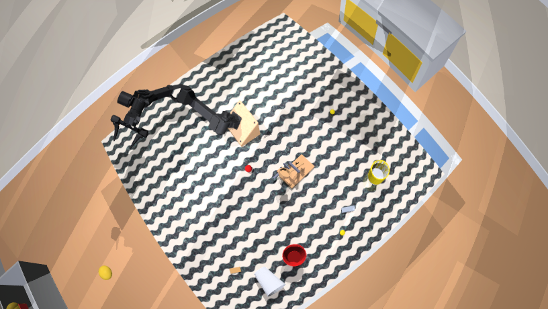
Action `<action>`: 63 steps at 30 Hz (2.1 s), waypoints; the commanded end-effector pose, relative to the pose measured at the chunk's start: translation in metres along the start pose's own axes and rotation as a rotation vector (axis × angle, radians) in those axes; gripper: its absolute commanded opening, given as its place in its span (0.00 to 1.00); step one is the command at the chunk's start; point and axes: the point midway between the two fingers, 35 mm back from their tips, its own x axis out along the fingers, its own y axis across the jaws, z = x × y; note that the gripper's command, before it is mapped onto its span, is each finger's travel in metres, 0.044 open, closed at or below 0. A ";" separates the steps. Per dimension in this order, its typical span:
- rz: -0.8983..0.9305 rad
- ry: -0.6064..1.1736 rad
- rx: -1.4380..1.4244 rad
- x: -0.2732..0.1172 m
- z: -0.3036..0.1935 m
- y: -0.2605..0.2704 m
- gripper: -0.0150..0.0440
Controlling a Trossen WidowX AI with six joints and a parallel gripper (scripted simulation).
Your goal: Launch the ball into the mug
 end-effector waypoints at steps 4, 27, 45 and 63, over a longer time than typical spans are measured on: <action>0.035 -0.078 0.018 0.007 0.011 0.013 1.00; 0.370 -0.215 0.150 0.056 0.112 0.109 1.00; 0.749 -0.058 0.387 0.075 0.196 0.251 1.00; 1.018 0.425 0.614 0.045 0.236 0.404 1.00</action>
